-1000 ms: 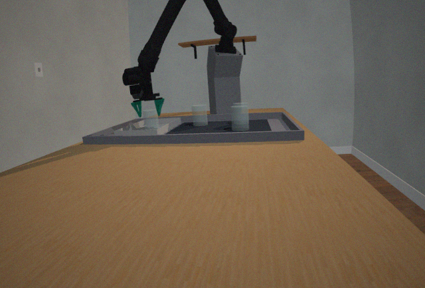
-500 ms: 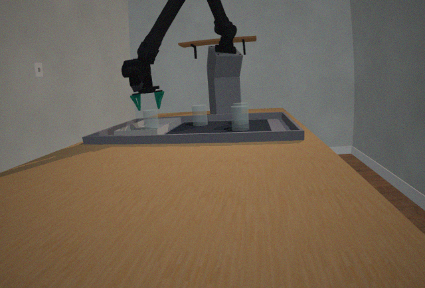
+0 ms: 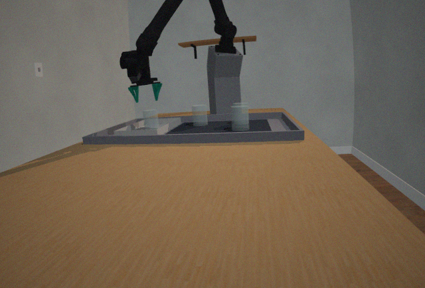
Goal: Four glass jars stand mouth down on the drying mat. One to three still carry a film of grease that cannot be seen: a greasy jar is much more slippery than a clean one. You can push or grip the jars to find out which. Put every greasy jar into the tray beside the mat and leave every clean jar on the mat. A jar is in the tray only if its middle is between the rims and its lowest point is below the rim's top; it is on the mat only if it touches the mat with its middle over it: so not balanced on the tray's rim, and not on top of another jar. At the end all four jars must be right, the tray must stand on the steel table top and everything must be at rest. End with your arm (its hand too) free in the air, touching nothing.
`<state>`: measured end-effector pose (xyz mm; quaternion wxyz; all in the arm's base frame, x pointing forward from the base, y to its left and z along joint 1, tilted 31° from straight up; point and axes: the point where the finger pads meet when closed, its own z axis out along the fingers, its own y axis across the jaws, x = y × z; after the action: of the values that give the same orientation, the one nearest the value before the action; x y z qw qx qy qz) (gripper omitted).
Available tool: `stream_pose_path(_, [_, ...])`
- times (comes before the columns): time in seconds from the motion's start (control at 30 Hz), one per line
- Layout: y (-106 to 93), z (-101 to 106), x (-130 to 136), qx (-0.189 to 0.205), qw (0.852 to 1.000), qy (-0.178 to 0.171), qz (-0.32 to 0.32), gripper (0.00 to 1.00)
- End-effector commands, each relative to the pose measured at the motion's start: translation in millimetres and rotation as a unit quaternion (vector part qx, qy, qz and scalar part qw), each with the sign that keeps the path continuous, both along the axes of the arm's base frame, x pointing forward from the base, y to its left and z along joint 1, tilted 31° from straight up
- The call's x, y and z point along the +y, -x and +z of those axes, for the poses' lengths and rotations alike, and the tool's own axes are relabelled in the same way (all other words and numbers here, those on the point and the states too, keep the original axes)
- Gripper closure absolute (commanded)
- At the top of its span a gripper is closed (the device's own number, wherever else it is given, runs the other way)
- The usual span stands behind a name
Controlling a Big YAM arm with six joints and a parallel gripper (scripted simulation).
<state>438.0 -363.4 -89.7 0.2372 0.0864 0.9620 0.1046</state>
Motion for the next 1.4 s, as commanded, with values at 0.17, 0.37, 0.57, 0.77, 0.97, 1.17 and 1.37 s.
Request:
stream_pose_path(0.17, [8.4, 17, -12, -0.008, 1.0, 0.008, -0.006, 0.0])
stream_pose_path(0.37, [8.4, 17, -12, -0.008, 1.0, 0.008, -0.006, 0.0])
stream_pose_path(0.57, [8.4, 17, -12, -0.008, 1.0, 0.008, -0.006, 0.0])
stream_pose_path(0.77, [8.4, 17, -12, -0.008, 1.0, 0.008, -0.006, 0.0])
stream_pose_path(0.97, [23.5, 20, -11, -0.008, 1.0, 0.008, -0.006, 0.0])
stream_pose_path(1.17, [23.5, 20, -11, -0.008, 1.0, 0.008, -0.006, 0.0])
stream_pose_path(1.37, [23.5, 20, -11, -0.008, 1.0, 0.008, -0.006, 0.0])
